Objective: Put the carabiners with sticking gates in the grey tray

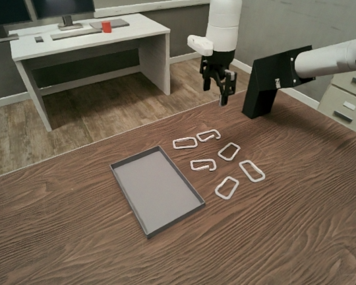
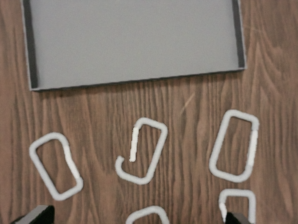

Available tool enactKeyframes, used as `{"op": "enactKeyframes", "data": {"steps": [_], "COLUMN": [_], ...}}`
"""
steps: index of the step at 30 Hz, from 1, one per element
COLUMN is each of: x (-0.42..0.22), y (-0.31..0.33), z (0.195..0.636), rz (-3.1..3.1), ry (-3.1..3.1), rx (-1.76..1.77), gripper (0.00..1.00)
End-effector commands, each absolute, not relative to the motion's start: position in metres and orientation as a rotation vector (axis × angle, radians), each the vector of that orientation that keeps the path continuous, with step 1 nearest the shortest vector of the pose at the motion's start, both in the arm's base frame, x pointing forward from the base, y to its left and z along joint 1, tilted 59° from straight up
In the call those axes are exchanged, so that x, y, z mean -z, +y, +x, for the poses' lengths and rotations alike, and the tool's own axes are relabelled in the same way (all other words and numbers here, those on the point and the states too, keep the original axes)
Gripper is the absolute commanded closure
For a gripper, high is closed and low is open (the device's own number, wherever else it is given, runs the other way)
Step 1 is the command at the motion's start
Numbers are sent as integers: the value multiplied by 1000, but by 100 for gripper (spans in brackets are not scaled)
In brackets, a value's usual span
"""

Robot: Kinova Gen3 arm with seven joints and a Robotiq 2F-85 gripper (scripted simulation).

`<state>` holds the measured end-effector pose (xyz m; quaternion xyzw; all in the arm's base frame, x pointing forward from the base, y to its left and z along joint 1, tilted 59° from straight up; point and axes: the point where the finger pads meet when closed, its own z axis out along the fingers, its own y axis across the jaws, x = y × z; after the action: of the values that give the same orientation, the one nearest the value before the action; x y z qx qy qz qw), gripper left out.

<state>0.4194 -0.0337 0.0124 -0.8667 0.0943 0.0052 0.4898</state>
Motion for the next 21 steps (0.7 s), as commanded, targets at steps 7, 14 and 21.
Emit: {"op": "enactKeyframes", "data": {"steps": [7,14,21], "x": [33,33,78], "y": [-10,-10,13], "z": [388,388,357], "rz": [-2105,-2105,-2107], "ry": [231,231,229], "rx": [-12,-12,-11], "gripper": [0,0,0]}}
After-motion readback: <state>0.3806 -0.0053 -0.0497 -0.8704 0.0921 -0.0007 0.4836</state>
